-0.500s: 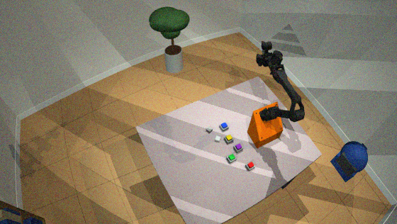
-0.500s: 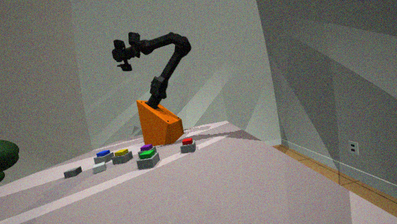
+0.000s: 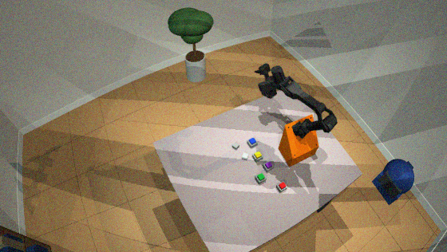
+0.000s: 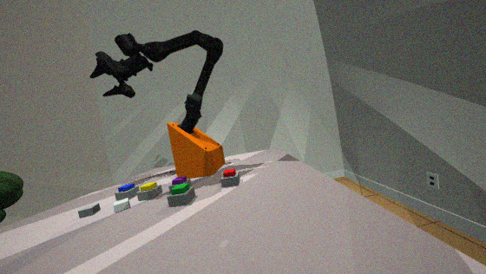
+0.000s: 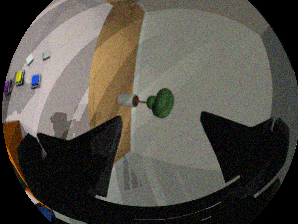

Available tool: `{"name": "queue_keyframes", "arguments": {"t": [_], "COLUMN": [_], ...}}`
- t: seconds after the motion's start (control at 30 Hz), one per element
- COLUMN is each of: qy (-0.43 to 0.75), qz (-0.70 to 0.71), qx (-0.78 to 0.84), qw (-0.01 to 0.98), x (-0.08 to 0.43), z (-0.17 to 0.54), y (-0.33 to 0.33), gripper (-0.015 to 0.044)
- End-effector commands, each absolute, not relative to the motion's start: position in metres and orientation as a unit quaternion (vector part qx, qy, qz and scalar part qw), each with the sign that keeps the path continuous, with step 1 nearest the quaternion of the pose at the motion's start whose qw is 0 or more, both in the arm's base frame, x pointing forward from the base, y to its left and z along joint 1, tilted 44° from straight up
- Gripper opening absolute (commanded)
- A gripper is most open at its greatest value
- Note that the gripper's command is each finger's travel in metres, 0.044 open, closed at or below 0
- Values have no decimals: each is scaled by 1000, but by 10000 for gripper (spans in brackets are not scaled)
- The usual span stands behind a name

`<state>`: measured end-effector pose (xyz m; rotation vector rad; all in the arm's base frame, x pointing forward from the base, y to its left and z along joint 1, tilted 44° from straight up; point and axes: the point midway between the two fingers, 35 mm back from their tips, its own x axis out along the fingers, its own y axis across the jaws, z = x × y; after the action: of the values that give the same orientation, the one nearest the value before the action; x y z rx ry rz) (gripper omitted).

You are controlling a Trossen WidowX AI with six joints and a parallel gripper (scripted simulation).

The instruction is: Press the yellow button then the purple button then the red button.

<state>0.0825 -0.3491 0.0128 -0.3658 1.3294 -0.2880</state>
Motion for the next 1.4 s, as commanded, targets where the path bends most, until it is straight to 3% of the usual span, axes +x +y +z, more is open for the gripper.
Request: {"name": "queue_keyframes", "arguments": {"t": [0.0, 0.23, 0.47, 0.73, 0.93, 1.2, 1.37], "qy": [580, 559, 610, 615, 615, 615, 615], "qz": [-56, 104, 223, 228, 229, 229, 229], "qx": [-95, 89, 278, 289, 290, 290, 290], "qw": [807, 818, 708, 697, 697, 697, 697], "x": [137, 214, 229, 228, 236, 236, 236], "z": [-15, -45, -51, -51, -94, -95, -95], "y": [-301, -176, -44, -37, 4, 6, 6], "gripper": [400, 400, 400, 400, 242, 32, 20]}}
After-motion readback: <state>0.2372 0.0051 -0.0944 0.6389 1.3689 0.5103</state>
